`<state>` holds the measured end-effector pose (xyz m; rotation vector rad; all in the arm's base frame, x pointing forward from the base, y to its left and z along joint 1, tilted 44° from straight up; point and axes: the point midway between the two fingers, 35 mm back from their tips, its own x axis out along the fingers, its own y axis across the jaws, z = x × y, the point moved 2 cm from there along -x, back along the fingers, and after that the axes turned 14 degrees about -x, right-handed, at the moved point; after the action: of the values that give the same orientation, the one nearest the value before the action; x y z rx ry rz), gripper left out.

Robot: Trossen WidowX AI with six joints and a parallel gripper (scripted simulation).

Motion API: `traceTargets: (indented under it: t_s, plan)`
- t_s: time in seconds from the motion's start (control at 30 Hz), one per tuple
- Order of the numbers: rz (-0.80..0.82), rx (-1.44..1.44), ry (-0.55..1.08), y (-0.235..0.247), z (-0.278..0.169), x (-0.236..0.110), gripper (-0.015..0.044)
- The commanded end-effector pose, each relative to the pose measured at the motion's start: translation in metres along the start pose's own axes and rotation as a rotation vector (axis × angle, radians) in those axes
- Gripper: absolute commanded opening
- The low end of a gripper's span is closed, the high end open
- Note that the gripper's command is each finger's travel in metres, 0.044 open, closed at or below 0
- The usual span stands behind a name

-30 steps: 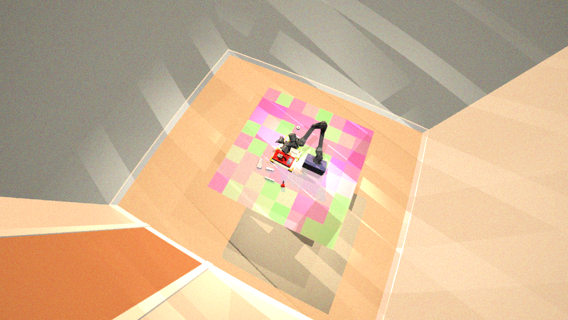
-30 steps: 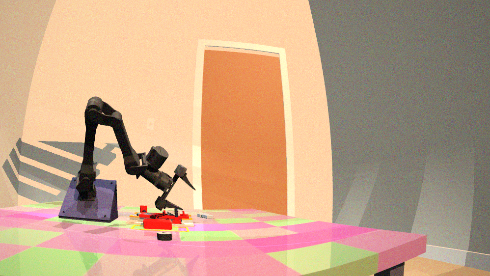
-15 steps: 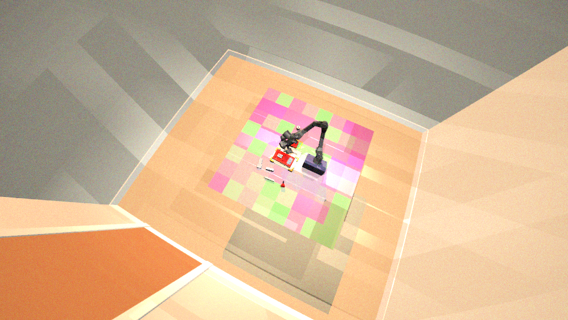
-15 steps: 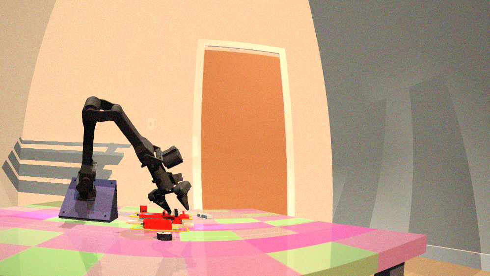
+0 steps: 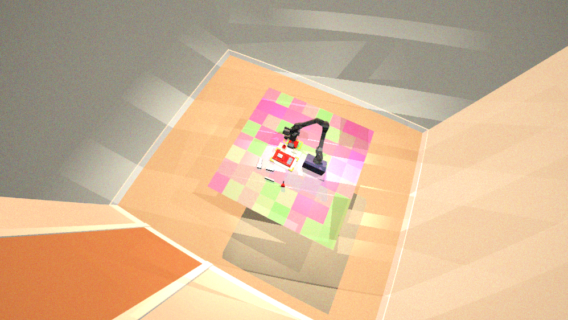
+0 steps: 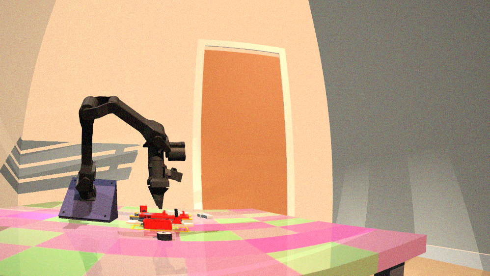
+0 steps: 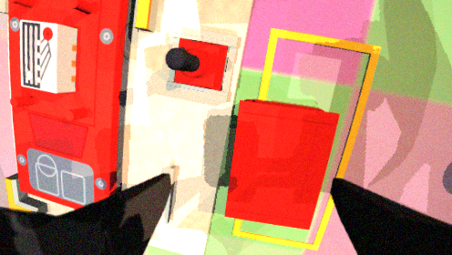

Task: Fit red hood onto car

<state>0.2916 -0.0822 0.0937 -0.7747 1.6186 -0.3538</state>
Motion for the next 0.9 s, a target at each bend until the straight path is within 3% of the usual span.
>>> traceTargets:
  t_s: [0.0,0.87]
  plan:
    - [-0.029,0.118,0.049,-0.015,-0.012,-0.013,0.044]
    - [-0.028,0.118,0.049,-0.016,-0.012,0.005,0.044]
